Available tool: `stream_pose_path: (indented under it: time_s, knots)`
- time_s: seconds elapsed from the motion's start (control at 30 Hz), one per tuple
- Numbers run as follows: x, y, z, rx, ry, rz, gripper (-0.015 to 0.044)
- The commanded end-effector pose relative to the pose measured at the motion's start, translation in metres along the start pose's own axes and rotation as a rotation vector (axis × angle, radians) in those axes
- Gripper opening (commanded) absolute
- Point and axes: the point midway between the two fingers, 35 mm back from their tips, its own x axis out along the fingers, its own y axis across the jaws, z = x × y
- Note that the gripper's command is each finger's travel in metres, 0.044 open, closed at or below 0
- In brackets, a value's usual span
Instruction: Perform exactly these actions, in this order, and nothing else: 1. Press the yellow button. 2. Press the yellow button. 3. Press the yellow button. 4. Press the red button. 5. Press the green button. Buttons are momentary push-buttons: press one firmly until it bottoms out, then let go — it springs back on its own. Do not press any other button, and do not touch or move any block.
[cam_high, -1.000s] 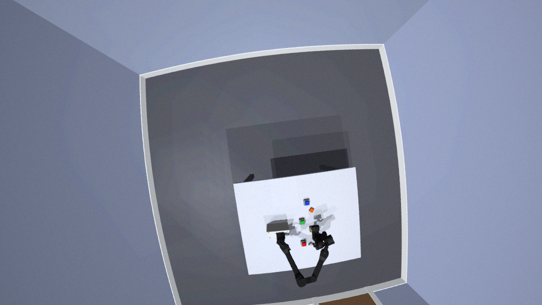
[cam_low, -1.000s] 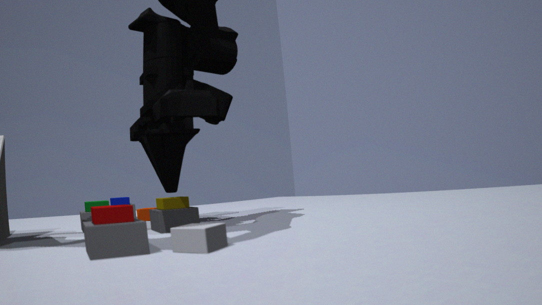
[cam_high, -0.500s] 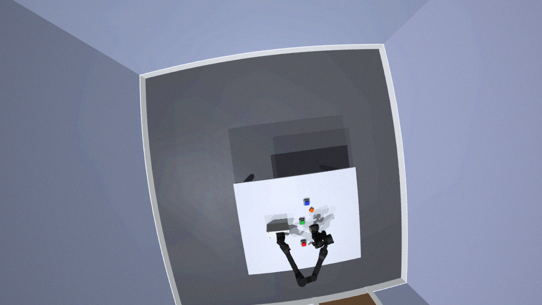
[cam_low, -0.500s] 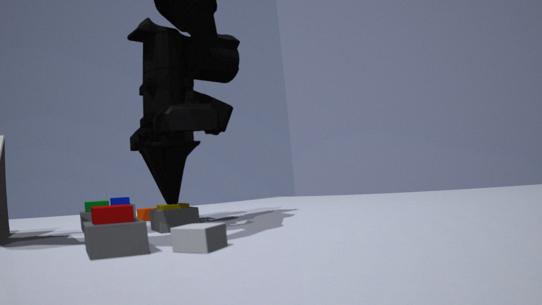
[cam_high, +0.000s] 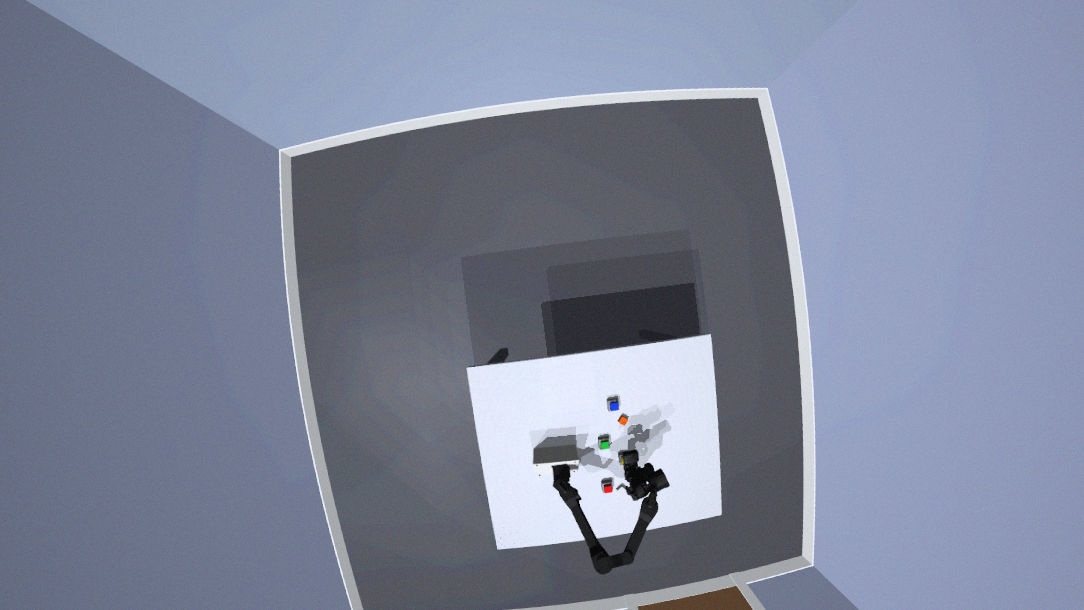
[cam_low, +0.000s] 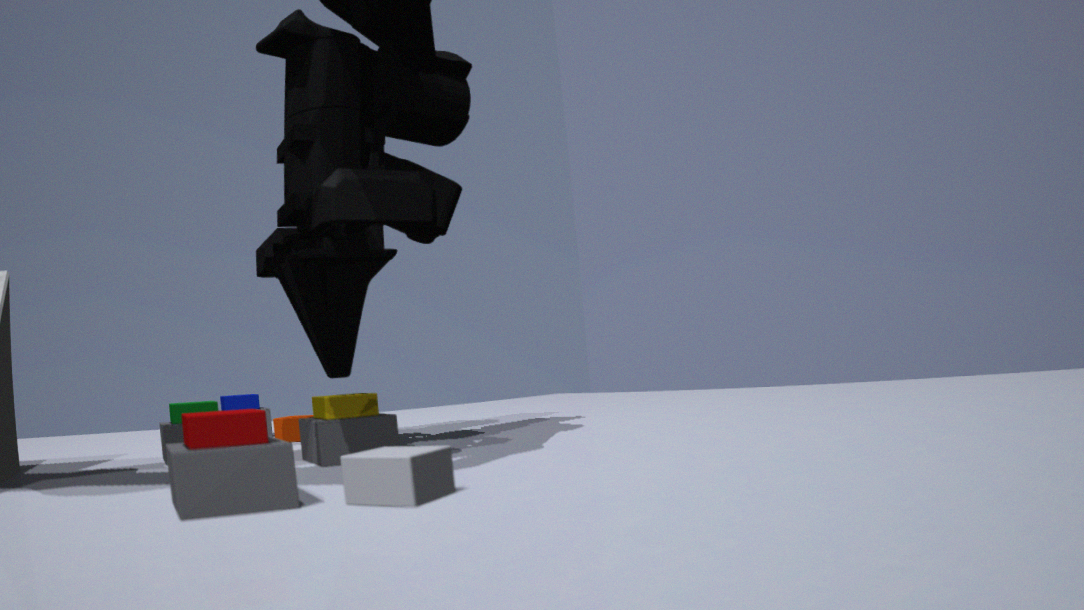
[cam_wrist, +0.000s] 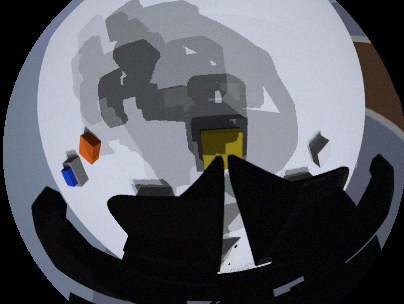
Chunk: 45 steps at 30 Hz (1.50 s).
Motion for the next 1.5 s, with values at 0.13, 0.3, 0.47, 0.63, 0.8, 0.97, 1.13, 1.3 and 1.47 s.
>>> stream_pose_path:
  time_s: [0.13,0.3,0.47,0.63,0.8,0.97,1.13,1.3,1.47]
  knots:
    - [-0.014,0.000,0.001,0.007,-0.009,0.008,0.0020]
    - [-0.006,0.000,0.002,0.007,-0.009,0.008,0.0020]
    - [0.002,0.000,0.002,0.007,-0.009,0.007,0.0020]
    - [0.010,0.000,0.002,0.007,-0.009,0.007,0.0020]
    - [0.018,0.000,0.002,0.008,-0.009,0.006,0.0020]
    - [0.020,0.000,0.001,0.008,-0.009,0.006,0.0020]
    - [0.020,0.000,0.001,0.008,-0.009,0.006,0.0020]
    - [0.020,0.000,0.001,0.008,-0.009,0.006,0.0020]
    - [0.017,0.000,0.001,0.011,-0.007,0.011,0.0020]
